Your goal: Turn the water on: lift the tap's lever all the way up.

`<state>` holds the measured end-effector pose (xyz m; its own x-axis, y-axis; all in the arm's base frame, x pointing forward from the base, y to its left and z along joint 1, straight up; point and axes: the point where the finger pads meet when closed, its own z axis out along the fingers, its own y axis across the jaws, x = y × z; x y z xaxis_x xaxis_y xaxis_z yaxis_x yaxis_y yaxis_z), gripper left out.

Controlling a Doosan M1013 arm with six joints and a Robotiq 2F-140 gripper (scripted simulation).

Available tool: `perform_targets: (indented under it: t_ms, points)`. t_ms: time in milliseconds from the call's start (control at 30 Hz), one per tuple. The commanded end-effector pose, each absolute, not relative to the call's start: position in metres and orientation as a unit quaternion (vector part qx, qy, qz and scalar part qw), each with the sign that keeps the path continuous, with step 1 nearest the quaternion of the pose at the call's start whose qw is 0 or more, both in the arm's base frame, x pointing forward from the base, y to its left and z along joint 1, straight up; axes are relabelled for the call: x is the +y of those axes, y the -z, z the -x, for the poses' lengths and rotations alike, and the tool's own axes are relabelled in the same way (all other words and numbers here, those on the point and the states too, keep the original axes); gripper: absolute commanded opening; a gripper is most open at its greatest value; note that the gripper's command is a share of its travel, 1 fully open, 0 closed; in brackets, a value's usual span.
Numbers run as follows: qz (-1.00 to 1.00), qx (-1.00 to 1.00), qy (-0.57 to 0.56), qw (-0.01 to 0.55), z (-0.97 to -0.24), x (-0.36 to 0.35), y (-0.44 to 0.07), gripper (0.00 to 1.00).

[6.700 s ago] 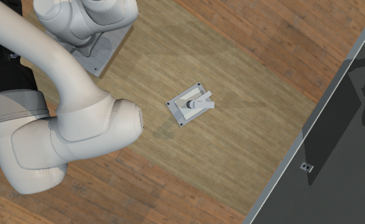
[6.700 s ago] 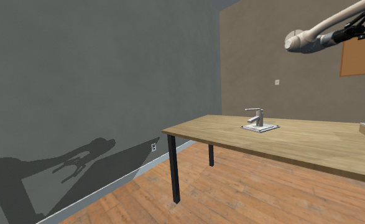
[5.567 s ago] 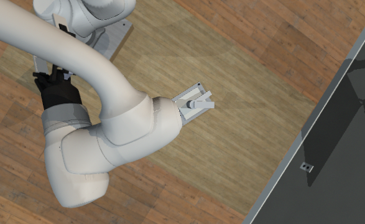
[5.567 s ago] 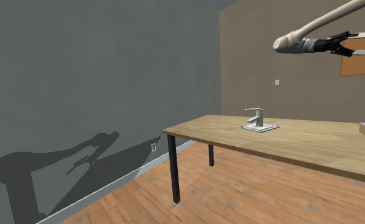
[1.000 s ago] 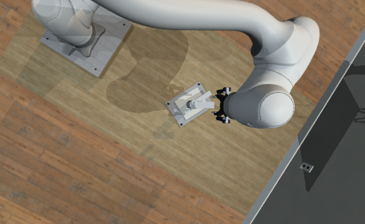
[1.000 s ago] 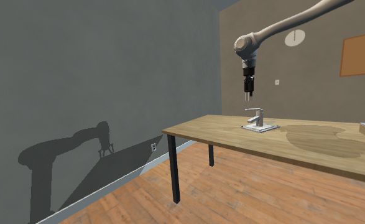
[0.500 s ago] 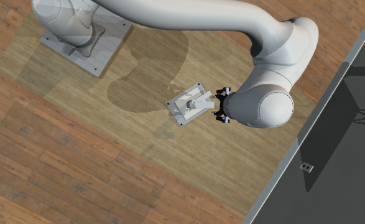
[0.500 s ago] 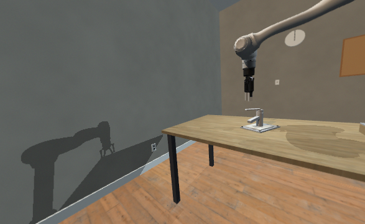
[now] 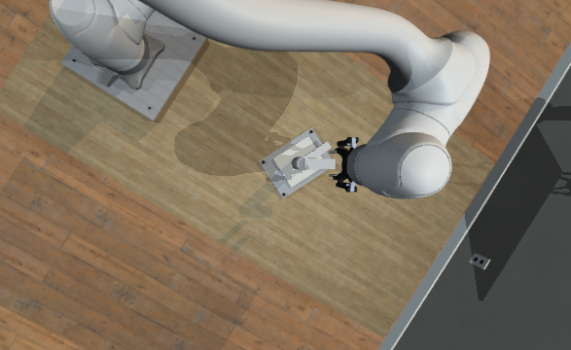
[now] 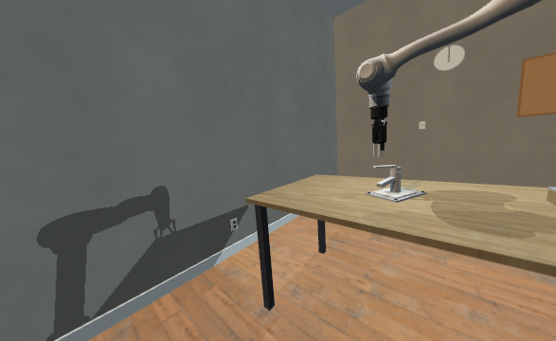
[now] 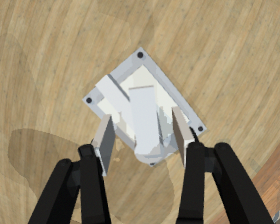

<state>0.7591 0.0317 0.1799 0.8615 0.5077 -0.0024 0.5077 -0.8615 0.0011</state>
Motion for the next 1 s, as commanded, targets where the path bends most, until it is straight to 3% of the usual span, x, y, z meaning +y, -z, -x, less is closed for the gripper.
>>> perform_targets:
  t_ms: [0,967]
  points:
    - [-0.965,0.263,0.001,0.001,-0.759,0.032,-0.175,0.42]
    - [-0.965,0.263,0.001,0.001,-0.759,0.03,-0.142,0.42]
